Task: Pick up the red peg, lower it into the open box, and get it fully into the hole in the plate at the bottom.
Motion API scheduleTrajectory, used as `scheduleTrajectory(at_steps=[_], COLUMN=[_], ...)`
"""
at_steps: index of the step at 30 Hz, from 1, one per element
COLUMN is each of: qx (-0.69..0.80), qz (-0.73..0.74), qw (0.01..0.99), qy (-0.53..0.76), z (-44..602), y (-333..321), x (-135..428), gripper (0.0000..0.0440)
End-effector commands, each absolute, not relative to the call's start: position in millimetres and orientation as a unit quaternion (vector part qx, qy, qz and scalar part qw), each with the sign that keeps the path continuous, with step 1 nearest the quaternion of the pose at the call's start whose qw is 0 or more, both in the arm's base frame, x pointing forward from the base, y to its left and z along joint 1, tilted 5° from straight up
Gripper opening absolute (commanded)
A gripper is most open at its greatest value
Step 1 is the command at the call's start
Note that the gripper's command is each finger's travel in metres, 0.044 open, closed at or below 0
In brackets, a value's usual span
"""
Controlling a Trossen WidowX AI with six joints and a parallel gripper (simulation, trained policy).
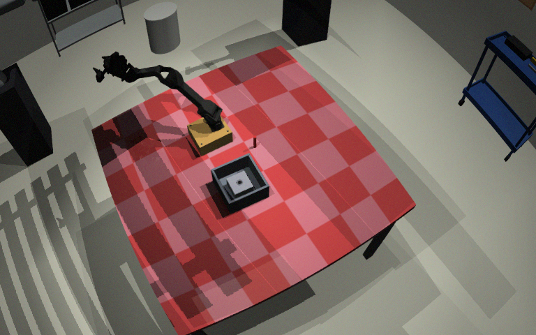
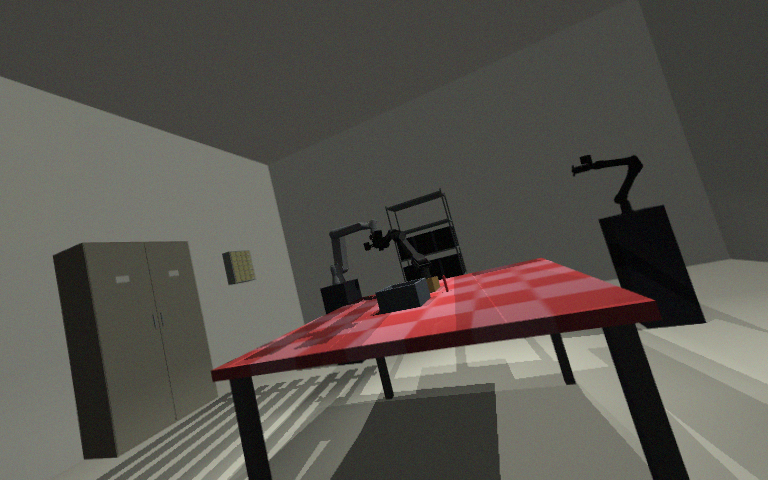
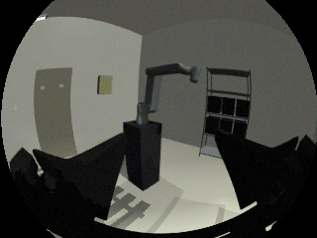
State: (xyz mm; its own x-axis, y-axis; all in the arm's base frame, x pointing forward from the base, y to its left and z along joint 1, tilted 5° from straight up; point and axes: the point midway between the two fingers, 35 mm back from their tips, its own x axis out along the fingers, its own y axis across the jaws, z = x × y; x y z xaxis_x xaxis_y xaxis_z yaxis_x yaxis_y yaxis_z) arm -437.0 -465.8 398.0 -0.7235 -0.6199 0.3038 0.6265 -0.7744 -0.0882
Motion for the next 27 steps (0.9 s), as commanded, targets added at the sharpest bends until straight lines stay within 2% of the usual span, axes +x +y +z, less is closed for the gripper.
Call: scheduleTrajectory(at_steps=[1, 4, 12, 20, 27], qx=[-0.154, -0.124, -0.014, 0.094, 0.171], qz=[-0.927, -0.922, -0.896, -0.856, -0.809], qw=[0.341, 0.366, 0.442, 0.505, 0.552], qy=[-0.006, 0.009, 0.027, 0.058, 0.105], z=[393, 370, 303, 241, 198], y=[-471, -493, -562, -602, -605], x=[-433, -414, -318, -194, -73], gripper=[0.0415, 0.0440, 0.0440, 0.0440, 0.0440])
